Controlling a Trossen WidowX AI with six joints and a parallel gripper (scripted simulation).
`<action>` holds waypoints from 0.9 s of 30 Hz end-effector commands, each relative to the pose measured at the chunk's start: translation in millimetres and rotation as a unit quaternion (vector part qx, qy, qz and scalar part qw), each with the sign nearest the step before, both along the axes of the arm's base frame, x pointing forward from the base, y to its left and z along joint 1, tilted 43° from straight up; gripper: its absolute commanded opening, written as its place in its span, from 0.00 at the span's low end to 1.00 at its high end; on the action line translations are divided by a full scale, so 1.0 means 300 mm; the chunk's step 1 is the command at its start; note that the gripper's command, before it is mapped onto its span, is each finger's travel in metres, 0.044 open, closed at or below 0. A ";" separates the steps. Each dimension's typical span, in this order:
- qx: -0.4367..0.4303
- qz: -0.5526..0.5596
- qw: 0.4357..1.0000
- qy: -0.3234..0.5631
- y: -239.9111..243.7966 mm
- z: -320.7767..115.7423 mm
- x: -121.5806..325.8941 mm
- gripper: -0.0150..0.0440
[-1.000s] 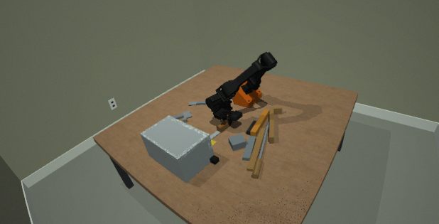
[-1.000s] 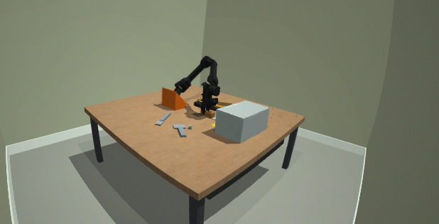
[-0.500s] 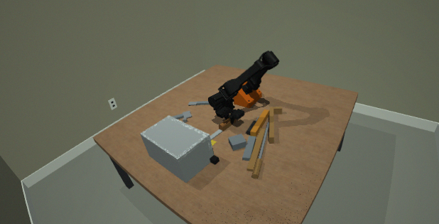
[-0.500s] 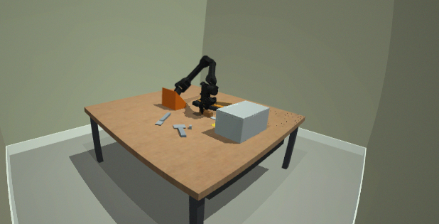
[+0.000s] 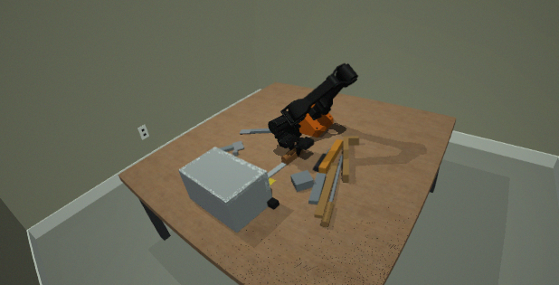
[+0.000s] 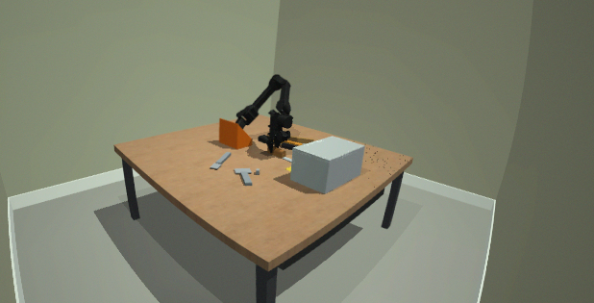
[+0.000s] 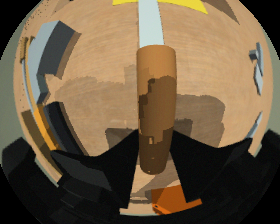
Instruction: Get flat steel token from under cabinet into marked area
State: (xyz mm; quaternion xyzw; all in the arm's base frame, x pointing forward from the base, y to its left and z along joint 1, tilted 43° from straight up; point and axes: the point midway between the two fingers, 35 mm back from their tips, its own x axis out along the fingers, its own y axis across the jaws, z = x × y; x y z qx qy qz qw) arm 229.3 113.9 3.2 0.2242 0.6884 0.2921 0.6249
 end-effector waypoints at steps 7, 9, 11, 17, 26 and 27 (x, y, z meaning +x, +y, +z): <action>0.000 0.001 1.000 0.001 -0.004 0.000 -0.045 0.25; 0.000 0.001 1.000 0.001 -0.004 0.001 -0.053 0.25; 0.000 0.001 1.000 0.001 -0.003 0.002 -0.044 0.25; -0.001 -0.005 1.000 0.005 0.004 0.013 -0.042 0.25; -0.003 -0.016 1.000 0.016 0.026 0.040 -0.046 0.25; -0.003 -0.017 1.000 0.017 0.029 0.043 -0.047 0.25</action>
